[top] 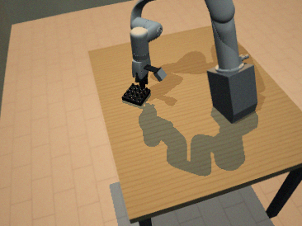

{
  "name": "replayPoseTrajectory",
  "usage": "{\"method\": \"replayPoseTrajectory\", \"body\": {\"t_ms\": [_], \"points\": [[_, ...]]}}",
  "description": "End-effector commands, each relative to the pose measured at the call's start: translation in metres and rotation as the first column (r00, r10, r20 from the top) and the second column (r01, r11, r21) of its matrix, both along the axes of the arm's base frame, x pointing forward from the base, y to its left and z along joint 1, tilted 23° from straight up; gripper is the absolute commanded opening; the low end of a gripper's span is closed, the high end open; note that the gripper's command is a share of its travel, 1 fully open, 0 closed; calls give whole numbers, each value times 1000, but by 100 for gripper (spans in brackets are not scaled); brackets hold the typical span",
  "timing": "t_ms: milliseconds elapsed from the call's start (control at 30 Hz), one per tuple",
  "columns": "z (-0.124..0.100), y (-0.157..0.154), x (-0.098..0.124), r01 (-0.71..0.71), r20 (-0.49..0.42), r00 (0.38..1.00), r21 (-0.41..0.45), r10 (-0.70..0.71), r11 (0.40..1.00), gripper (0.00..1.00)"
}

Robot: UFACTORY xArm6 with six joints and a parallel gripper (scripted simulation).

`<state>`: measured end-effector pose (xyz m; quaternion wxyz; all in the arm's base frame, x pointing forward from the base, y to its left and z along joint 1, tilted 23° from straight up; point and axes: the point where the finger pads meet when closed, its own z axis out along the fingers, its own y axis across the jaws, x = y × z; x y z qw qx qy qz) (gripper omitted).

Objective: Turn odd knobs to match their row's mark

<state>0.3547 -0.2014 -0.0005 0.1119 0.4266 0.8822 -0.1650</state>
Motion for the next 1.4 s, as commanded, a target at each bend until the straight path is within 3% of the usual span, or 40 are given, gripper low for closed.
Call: {"method": "replayPoseTrajectory", "body": {"t_ms": [0,1367], "points": [[-2,-1,1,-1,2,1000,-1,1,1000,19],[-35,-16,3,-1,2,1000,-1,1,1000,19]]}}
